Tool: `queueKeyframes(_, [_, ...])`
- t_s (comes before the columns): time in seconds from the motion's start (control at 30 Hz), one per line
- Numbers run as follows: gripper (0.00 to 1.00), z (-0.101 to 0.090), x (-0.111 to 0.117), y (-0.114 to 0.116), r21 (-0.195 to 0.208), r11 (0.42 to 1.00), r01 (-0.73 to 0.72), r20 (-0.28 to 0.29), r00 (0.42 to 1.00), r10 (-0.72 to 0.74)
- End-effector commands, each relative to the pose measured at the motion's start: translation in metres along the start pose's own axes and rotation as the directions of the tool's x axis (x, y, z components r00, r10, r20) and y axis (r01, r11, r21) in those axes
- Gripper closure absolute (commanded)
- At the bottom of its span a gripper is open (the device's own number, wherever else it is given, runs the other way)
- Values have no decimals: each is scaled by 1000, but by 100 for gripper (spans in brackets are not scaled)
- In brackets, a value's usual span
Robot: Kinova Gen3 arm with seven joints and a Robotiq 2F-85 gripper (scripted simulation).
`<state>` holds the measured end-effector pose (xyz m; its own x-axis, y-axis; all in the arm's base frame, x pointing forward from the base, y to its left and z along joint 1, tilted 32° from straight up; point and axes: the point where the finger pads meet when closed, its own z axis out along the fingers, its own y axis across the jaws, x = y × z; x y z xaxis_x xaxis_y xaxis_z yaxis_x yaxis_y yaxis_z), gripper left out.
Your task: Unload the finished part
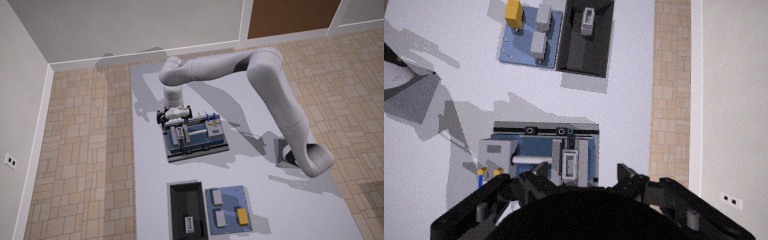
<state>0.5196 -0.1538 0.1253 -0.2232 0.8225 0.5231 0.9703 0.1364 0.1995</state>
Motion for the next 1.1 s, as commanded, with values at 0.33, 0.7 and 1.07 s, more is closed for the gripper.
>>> queueKeyframes(0.33, [0,6,-9,-7,19,1000,-7,8,1000,6])
queueKeyframes(0.7, [0,12,-18,-14,39,999,-13,18,1000,12])
queueKeyframes(1.07, [0,14,-22,-17,49,999,-16,23,1000,15])
